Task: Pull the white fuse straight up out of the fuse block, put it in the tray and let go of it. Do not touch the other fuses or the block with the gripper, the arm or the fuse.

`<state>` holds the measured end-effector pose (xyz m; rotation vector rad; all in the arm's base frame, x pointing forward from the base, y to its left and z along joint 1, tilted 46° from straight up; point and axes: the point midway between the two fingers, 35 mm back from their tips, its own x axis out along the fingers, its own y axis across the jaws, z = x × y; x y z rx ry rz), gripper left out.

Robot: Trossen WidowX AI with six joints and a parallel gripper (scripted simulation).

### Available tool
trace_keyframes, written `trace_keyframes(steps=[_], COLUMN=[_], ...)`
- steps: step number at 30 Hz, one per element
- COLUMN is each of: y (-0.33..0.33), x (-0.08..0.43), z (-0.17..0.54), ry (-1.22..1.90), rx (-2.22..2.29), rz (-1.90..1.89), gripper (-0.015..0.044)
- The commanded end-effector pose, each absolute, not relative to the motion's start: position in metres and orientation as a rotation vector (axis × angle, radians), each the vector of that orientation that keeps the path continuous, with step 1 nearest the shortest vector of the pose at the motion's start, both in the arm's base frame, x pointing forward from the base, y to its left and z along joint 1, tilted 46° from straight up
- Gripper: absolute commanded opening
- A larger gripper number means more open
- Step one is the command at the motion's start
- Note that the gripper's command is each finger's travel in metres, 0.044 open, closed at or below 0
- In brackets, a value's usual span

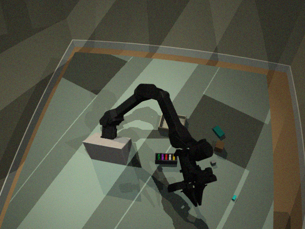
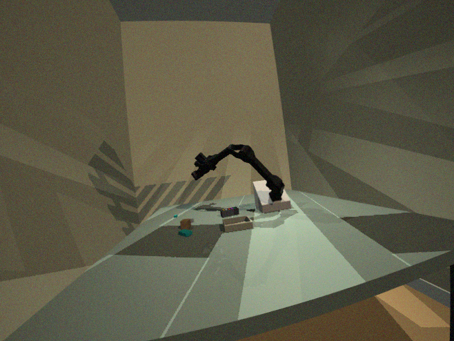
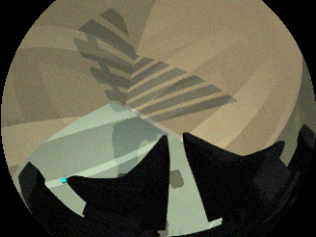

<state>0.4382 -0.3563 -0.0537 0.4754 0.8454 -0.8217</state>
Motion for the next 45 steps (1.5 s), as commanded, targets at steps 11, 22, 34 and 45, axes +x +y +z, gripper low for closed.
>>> trace_keyframes(steps=[11, 22, 34, 45], y=[-0.220, -0.159, -0.096, -0.047], x=[0.402, 0.371, 0.334, 0.306], z=[-0.066, -0.056, -0.030, 0.001], ry=[1.265, 1.182, 0.887, 0.498], rx=[-0.146, -0.390, -0.594, -0.731], rz=[0.198, 0.730, 1.221, 1.519], gripper=[0.0065, 0.0065, 0.0065, 0.0065])
